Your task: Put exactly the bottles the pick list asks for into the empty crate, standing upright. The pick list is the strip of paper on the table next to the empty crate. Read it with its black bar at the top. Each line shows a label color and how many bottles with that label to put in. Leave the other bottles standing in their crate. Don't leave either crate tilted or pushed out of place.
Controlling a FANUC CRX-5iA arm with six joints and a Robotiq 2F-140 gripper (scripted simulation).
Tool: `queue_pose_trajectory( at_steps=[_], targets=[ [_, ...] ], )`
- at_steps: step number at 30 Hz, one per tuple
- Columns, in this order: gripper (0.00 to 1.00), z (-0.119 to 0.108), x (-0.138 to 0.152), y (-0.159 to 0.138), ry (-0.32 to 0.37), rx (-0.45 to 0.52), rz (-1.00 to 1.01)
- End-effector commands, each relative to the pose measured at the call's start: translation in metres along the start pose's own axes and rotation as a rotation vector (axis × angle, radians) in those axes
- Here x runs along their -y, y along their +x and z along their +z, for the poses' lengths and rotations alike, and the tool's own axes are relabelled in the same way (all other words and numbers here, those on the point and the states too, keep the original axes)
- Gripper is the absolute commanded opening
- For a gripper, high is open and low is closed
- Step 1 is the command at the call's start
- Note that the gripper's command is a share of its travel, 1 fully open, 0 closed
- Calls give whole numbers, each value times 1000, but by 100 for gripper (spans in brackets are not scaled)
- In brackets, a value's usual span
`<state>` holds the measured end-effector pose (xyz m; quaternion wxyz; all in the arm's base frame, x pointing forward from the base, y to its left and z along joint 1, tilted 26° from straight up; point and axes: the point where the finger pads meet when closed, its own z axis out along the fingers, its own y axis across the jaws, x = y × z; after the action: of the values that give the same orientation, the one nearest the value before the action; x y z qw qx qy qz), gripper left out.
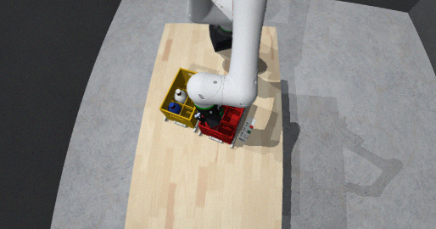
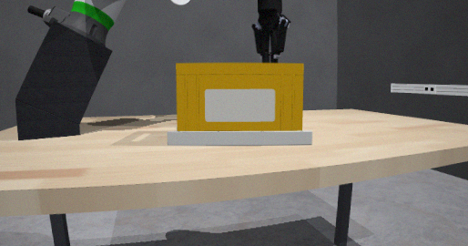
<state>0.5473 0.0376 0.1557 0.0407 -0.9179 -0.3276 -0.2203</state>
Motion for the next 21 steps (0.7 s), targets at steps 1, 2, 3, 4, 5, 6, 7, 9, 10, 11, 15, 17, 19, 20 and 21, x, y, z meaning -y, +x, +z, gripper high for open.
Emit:
queue_pose_trajectory(
  at_steps=[1,2,3,4,5,6,7,9,10,11,15,17,19,20,21],
  targets=[
    [10,0,-1,1,-1,-1,0],
    [10,1,-1,1,-1,-1,0],
    [10,1,-1,1,-1,-1,0],
    [10,2,-1,1,-1,-1,0],
    [10,2,-1,1,-1,-1,0],
    [10,3,-1,1,-1,-1,0],
    [10,3,-1,1,-1,-1,0],
    [10,4,-1,1,-1,-1,0],
    [10,5,-1,1,-1,-1,0],
    [10,5,-1,1,-1,-1,0],
    [10,7,-1,1,-1,-1,0],
    [10,7,-1,1,-1,-1,0],
    [10,8,-1,1,-1,-1,0],
    [10,9,-1,1,-1,-1,0],
    [10,9,-1,1,-1,-1,0]
  ],
)
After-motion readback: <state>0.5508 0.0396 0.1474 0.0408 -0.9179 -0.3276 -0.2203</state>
